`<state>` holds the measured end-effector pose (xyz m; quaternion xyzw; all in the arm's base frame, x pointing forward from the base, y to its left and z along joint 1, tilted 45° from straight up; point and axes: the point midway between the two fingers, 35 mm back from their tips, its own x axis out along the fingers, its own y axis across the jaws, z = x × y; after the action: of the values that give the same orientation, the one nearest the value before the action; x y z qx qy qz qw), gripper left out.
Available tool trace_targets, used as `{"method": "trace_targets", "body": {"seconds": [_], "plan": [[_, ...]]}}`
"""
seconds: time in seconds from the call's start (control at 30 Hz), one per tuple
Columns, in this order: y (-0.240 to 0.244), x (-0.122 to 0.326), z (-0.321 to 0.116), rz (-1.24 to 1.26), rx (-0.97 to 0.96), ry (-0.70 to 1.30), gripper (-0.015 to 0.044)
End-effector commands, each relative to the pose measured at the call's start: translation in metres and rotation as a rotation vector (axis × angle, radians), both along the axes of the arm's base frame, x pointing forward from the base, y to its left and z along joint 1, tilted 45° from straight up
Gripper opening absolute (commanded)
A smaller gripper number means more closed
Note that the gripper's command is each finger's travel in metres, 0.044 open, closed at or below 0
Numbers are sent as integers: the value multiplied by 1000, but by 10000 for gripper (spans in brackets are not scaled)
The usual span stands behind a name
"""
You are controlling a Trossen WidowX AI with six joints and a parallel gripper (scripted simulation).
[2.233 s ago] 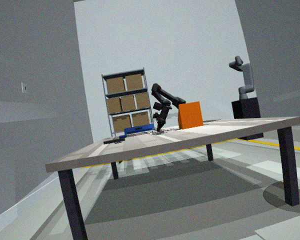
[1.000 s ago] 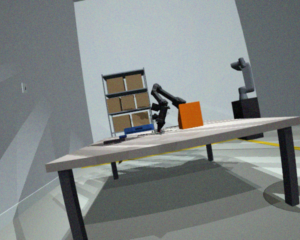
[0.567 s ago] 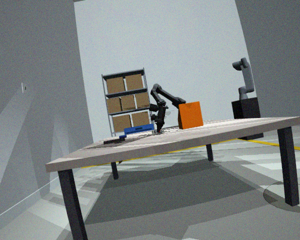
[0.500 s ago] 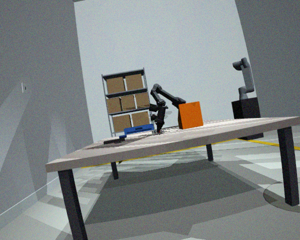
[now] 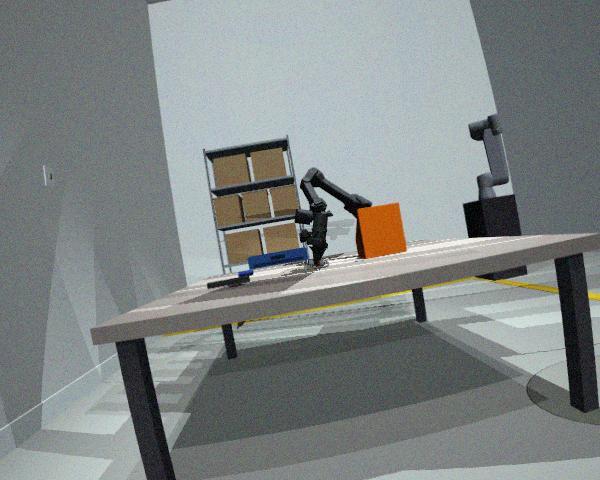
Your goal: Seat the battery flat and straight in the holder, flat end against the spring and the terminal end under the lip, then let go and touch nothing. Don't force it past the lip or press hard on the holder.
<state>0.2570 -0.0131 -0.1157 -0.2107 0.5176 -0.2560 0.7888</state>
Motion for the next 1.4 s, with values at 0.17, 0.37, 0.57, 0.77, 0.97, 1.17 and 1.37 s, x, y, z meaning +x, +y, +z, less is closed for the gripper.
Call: {"method": "trace_targets", "body": {"seconds": [0.17, 0.37, 0.57, 0.77, 0.97, 1.17, 1.37], "plan": [[-1, 0, -3, -44, 29, 50, 78], [-2, 0, -2, -68, 34, 77, 78], [-3, 0, -1, -93, 40, 106, 78], [-4, 1, 0, -118, 47, 136, 78], [-5, 1, 1, -144, 55, 167, 78], [-6, 2, 2, -169, 63, 197, 78], [-6, 2, 2, -194, 72, 229, 78]]}}
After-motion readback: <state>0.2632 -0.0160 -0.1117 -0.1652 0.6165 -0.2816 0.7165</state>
